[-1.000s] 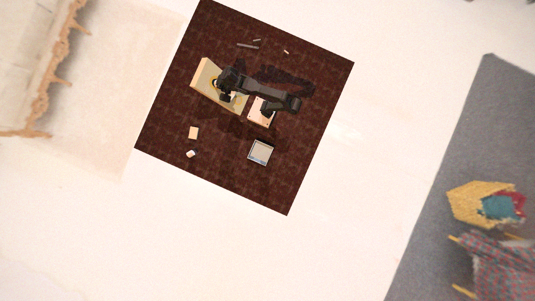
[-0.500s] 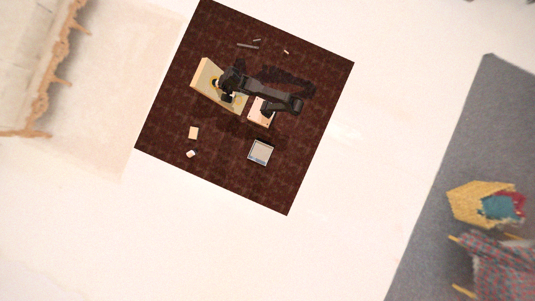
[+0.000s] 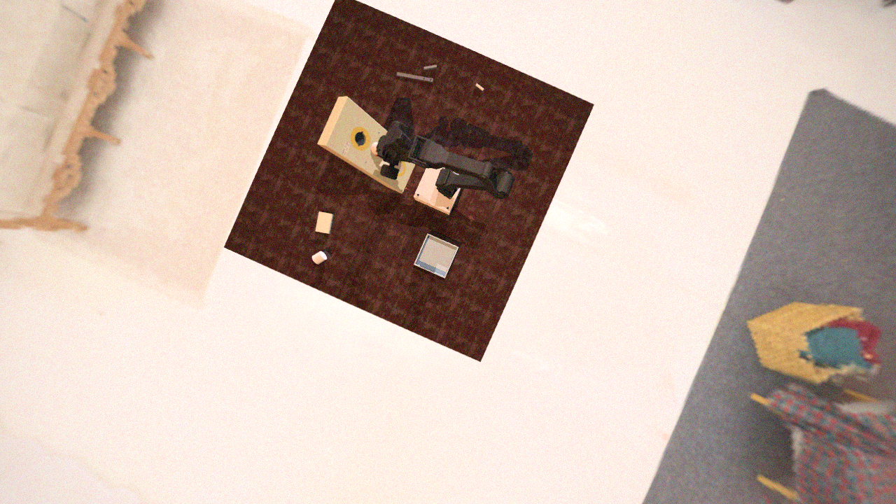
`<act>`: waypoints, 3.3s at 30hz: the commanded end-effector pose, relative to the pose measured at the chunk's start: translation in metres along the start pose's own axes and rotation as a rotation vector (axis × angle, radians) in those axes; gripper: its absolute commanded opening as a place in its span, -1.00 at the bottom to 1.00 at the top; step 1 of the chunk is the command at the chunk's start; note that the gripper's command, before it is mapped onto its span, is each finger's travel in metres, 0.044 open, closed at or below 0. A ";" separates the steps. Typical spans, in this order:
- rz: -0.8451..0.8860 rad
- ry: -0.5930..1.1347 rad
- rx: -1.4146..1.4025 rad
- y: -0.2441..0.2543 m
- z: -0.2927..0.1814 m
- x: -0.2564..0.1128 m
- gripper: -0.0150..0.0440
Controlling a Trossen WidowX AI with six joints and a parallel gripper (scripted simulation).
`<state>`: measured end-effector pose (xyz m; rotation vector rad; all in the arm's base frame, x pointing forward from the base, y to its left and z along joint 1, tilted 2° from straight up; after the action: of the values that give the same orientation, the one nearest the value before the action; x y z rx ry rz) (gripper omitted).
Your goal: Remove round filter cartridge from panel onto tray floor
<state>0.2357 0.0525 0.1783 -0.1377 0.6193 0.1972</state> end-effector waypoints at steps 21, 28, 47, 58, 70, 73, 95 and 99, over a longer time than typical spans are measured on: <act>-0.003 -0.013 0.007 0.000 -0.004 0.000 -0.19; -0.003 -0.015 0.008 -0.003 0.057 -0.007 -0.19; -0.003 0.225 0.116 -0.002 0.049 -0.023 0.54; -0.025 0.421 0.205 0.000 -0.005 -0.006 0.54; -0.025 0.420 0.205 0.001 -0.012 0.013 0.54; -0.025 0.420 0.205 0.001 -0.014 0.017 0.54; -0.028 0.415 0.207 0.000 -0.021 0.033 0.41; -0.028 0.415 0.207 0.000 -0.021 0.033 0.32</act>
<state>0.2503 0.0537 0.1411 0.0148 1.0470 0.0755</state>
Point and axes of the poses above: the point midway between the two fingers, 35 mm back from their tips, its own x axis out along the fingers, its own y axis across the jaws, z = x × y, the point moved 1 cm from there along -x, back along the fingers, and after that the axes turned 9 degrees about x, right-handed, at the moved point
